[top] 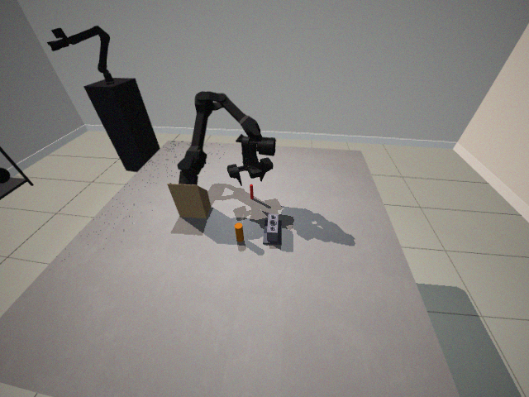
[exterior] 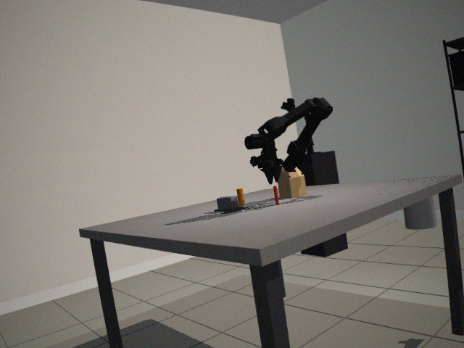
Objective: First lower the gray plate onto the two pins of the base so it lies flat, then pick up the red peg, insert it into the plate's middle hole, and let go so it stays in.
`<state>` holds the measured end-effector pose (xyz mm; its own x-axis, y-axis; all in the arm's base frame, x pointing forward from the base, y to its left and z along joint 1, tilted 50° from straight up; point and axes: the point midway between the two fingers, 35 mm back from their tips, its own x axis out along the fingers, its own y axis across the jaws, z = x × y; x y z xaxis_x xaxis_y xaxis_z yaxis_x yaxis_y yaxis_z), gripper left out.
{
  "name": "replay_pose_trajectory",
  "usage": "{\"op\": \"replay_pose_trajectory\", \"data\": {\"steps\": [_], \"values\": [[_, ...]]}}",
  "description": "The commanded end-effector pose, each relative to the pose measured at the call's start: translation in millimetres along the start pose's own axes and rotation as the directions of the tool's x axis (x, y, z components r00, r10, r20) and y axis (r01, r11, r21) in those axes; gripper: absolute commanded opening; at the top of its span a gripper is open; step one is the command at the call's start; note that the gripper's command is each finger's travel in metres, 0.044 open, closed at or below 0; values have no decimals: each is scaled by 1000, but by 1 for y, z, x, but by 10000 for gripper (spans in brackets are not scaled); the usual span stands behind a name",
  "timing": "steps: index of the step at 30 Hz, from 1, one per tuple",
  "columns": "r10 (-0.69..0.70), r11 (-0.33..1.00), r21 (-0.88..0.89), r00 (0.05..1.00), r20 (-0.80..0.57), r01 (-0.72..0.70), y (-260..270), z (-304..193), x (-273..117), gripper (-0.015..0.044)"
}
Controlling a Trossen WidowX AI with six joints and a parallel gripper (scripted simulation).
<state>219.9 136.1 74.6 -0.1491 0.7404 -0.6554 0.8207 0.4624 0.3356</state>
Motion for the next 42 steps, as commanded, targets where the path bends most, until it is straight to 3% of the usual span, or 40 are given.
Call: {"op": "replay_pose_trajectory", "data": {"steps": [1, 31, 42], "values": [[1, 1000, 5, 1000, -5, -1, 0, 0, 7, 440], [4, 1000, 5, 1000, -9, -4, 0, -3, 52, 440], [4, 1000, 5, 1000, -9, -4, 0, -3, 52, 151]]}}
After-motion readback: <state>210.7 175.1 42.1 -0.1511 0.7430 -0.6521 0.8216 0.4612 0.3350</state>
